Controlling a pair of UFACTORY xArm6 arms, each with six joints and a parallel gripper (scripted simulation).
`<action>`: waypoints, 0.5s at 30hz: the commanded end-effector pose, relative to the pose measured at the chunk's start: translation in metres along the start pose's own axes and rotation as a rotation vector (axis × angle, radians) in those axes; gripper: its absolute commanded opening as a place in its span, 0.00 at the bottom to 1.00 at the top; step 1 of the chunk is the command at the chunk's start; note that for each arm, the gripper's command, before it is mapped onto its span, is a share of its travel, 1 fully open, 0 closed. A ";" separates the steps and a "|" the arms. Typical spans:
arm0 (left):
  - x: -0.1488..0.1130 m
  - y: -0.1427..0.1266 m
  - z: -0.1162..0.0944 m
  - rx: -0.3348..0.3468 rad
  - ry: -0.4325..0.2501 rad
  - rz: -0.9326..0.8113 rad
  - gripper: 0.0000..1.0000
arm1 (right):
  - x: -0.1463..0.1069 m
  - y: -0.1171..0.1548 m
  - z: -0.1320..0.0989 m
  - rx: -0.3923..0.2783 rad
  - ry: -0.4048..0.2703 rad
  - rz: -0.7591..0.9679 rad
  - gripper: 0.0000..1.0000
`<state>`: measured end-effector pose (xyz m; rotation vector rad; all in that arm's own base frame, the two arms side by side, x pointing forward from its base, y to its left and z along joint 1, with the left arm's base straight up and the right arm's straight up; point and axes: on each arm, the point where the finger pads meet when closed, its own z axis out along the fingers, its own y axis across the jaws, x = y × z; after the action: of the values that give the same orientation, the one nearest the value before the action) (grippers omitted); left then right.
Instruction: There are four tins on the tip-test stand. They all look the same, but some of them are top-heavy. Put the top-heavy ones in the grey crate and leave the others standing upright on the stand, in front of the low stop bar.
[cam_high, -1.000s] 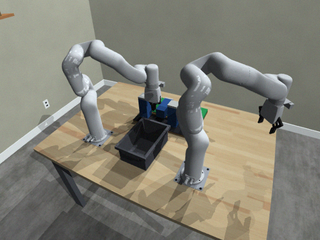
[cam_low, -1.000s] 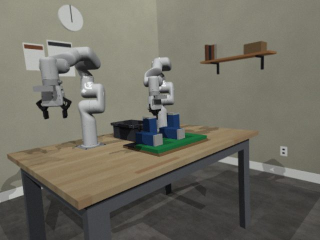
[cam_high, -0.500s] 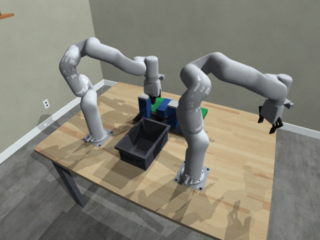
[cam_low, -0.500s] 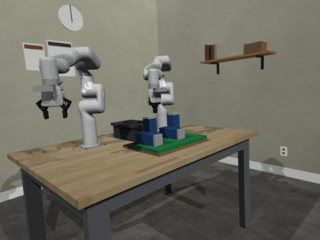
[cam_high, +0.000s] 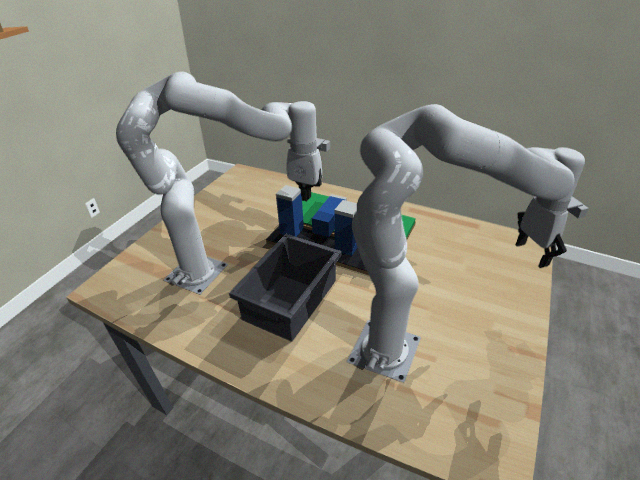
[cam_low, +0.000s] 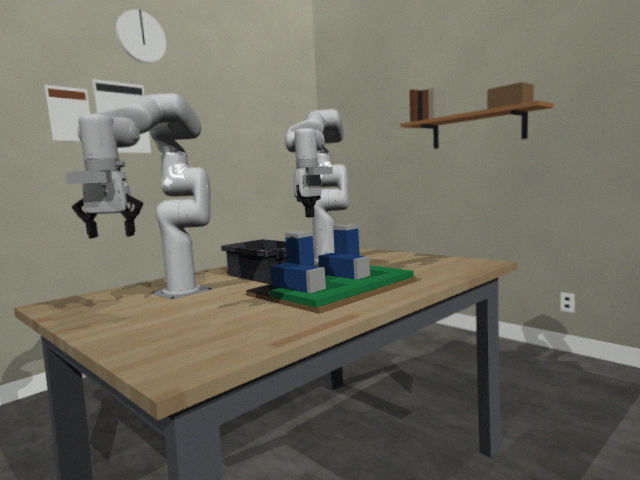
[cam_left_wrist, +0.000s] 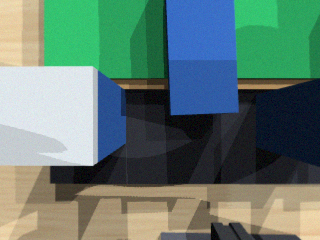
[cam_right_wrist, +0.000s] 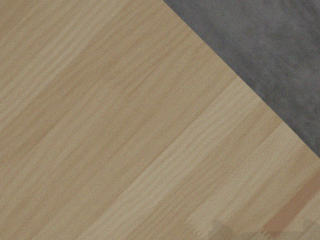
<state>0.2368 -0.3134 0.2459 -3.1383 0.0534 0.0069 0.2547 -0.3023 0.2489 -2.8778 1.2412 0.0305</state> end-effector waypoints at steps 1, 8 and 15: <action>0.001 0.001 -0.003 -0.004 0.003 0.000 0.00 | 0.001 0.000 -0.002 0.000 0.004 0.000 1.00; 0.001 0.001 -0.002 -0.004 0.003 0.000 1.00 | 0.001 0.000 -0.002 0.000 0.004 0.000 1.00; 0.001 0.001 -0.002 -0.004 0.003 0.000 1.00 | 0.001 0.000 -0.002 0.000 0.004 0.000 1.00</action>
<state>0.2368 -0.3134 0.2460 -3.1383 0.0533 0.0070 0.2547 -0.3023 0.2489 -2.8778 1.2412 0.0305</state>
